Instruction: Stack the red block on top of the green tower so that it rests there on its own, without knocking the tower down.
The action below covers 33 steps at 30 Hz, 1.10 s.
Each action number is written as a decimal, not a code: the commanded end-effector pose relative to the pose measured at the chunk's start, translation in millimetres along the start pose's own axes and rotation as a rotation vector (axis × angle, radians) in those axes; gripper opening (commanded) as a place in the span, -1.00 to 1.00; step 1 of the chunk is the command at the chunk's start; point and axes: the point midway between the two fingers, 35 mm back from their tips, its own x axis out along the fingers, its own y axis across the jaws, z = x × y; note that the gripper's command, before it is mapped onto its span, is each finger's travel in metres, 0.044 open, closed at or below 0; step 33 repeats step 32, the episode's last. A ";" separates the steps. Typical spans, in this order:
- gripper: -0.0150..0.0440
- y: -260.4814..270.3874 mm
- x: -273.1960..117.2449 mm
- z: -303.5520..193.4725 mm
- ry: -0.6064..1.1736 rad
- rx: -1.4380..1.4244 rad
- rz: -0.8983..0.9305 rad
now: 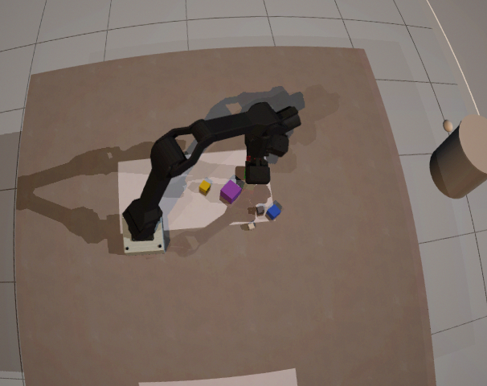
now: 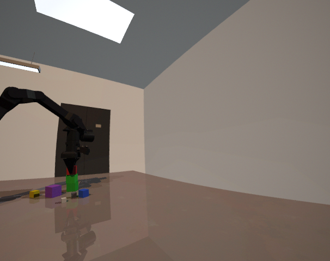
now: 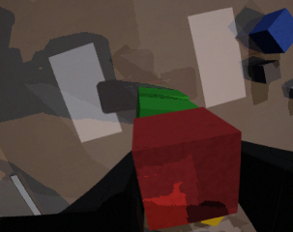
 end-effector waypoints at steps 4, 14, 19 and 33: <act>0.49 -0.1 0.2 -0.2 0.001 0.000 -0.001; 1.00 -0.1 0.2 -0.2 0.001 0.000 -0.001; 1.00 -0.1 0.2 -0.2 0.001 0.000 -0.001; 1.00 -0.1 0.2 -0.2 0.001 0.000 -0.001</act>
